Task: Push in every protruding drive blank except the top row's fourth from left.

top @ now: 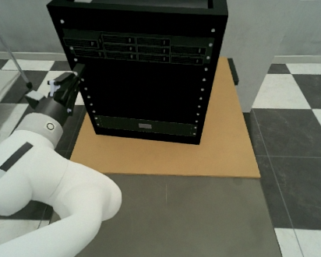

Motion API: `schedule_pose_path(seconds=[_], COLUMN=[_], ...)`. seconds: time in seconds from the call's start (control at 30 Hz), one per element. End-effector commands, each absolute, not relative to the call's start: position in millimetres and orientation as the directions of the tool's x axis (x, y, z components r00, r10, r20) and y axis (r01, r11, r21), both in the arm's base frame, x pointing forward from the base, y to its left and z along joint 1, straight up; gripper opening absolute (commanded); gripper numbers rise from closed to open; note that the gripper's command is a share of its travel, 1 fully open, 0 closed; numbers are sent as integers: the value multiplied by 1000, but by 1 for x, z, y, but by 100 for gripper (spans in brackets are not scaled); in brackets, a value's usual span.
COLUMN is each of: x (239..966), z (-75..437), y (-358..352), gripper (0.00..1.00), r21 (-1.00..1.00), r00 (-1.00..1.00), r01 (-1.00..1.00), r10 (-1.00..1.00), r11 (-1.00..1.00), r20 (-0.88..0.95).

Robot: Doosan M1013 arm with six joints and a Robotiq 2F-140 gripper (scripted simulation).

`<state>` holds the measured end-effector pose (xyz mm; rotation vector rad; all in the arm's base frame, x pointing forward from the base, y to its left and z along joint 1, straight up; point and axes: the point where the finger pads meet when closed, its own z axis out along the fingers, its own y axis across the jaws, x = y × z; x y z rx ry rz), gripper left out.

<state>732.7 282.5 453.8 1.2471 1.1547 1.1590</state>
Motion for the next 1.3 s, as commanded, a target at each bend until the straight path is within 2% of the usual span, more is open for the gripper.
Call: schedule_pose_path(seconds=[0.0,0.8,1.27], x=[728,728,720], z=[454,454,507], y=[283,283,283], gripper=[10,10,10], r21=[1000,1000,1000], r00=[72,72,72], r01=[1,1,1], r10=[997,997,997], r11=[-1,-1,-1], r20=[1,1,1])
